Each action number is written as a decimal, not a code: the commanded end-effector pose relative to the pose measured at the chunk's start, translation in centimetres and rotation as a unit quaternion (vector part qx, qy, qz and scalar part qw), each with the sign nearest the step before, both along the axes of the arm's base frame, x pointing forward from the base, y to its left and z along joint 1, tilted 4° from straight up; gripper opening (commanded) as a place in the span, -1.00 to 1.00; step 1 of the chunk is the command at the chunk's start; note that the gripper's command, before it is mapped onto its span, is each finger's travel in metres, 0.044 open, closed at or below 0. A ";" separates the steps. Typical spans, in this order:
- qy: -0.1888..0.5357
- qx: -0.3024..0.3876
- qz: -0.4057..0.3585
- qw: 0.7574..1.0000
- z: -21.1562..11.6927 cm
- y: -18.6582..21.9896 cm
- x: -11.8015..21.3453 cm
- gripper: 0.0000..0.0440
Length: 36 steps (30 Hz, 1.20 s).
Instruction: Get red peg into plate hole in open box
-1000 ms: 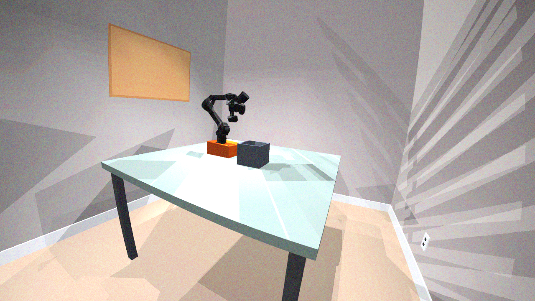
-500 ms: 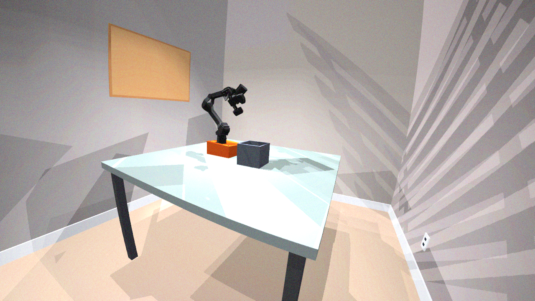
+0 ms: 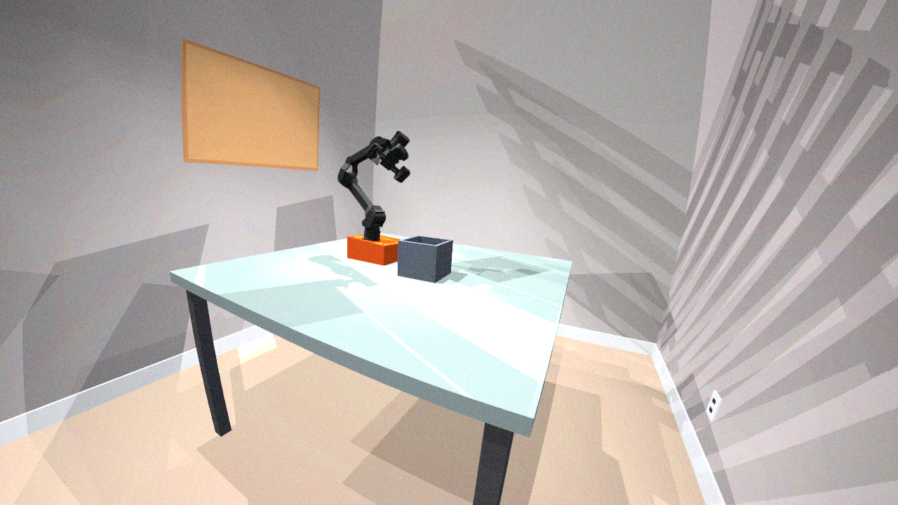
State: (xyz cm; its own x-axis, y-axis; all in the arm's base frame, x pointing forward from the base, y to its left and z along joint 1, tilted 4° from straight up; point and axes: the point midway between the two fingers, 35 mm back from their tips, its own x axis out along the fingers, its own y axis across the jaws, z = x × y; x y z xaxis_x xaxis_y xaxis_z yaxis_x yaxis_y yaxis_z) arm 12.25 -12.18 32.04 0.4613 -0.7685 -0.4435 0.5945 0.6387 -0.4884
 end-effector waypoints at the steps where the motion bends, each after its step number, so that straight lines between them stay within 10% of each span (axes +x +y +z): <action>1: -0.020 0.021 0.006 1.000 0.5 0.5 -0.2 1.00; 36: -0.066 0.363 0.047 0.928 -3.1 10.3 6.3 1.00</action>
